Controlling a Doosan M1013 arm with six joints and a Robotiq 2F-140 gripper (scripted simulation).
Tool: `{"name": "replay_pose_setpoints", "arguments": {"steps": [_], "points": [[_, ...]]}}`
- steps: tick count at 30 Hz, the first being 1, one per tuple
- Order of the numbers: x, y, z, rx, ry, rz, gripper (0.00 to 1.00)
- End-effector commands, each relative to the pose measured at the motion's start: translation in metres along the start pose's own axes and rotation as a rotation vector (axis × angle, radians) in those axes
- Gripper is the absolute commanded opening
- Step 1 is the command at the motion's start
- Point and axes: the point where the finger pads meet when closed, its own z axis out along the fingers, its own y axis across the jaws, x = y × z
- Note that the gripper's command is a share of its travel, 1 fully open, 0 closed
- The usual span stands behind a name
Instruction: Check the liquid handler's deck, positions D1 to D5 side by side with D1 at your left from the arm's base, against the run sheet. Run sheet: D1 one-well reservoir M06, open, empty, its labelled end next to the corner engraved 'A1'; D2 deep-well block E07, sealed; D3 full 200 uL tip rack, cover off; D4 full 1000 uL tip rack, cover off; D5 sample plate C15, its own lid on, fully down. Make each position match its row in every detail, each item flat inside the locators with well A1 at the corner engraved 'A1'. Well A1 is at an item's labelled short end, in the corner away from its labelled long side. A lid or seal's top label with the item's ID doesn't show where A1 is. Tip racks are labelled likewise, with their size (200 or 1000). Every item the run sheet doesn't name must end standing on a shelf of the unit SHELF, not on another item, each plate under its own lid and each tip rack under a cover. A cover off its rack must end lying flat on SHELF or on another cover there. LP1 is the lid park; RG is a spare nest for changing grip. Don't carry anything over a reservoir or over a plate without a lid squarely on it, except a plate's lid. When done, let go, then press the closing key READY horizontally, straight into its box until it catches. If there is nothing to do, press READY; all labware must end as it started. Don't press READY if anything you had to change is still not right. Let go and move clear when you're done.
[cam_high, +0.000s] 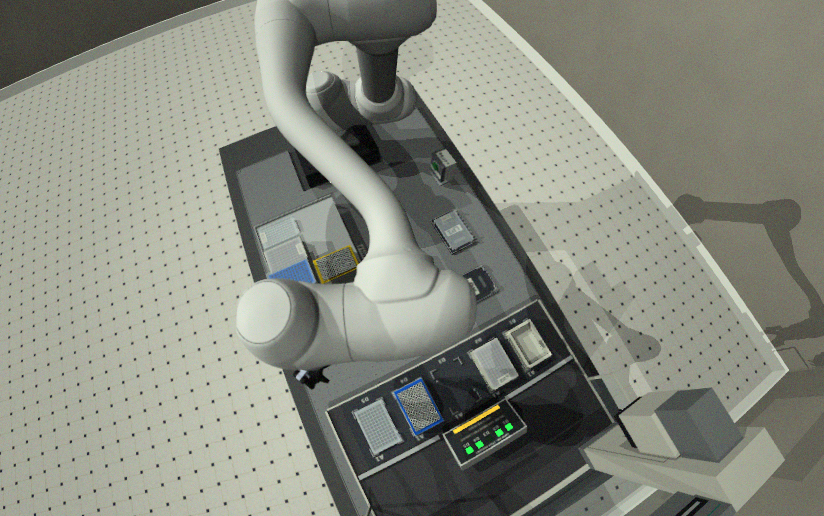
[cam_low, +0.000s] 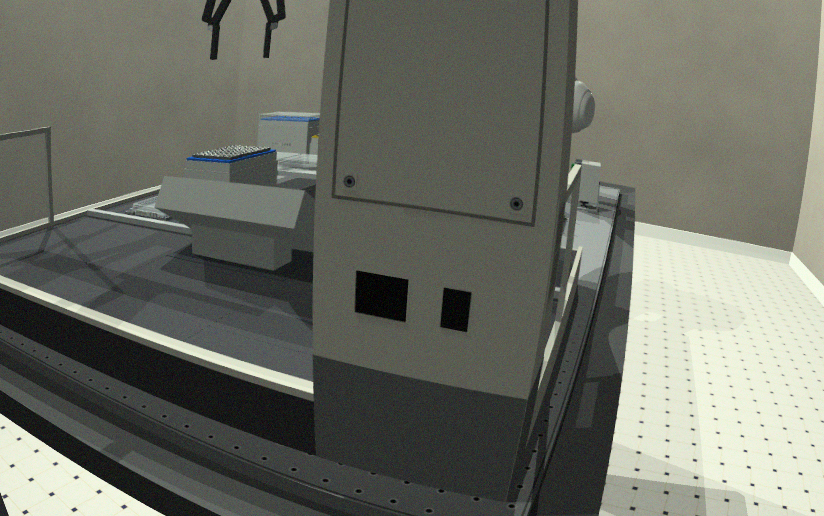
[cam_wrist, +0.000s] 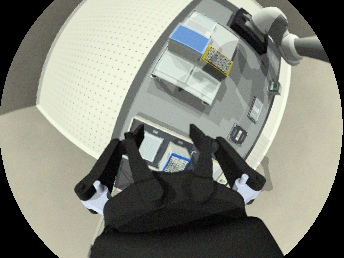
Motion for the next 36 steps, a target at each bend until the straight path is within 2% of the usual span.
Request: {"name": "replay_pose_setpoints", "arguments": {"steps": [1,17,36], "points": [[0.0,0.0,-0.001,0.001,-0.001,0.054,0.66],[-0.032,0.062,-0.001,0.001,-0.001,-0.226,0.66],[-0.032,0.062,-0.001,0.002,-0.001,-0.566,0.66]]}}
